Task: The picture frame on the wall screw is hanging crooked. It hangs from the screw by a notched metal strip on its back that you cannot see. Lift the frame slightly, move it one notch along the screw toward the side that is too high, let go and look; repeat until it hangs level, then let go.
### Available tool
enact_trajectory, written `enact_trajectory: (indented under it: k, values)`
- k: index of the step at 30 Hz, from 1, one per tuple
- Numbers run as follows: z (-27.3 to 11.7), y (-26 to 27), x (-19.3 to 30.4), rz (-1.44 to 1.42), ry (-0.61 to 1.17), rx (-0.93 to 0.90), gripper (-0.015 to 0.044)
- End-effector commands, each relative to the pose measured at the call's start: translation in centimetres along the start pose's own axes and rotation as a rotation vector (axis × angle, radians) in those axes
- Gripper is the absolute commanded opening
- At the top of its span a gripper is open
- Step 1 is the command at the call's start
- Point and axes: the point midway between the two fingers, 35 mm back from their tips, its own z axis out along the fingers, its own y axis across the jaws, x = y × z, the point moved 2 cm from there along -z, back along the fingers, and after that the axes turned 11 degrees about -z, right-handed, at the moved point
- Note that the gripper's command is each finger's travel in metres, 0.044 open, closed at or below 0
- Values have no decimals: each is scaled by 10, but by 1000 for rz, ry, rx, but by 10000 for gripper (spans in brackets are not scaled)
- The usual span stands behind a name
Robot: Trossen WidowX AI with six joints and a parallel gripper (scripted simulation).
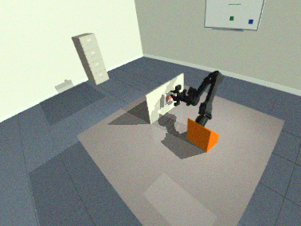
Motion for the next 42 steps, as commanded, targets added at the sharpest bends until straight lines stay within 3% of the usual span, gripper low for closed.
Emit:
enact_trajectory:
  k: [1, 8, 10, 42]
  values:
    - [0, 0, 0, 5, -1, 2, 96]
    - [0, 0, 0, 5, -1, 2, 49]
    - [0, 0, 0, 5, -1, 2, 0]
    - [0, 7, -2, 5, -1, 2, 0]
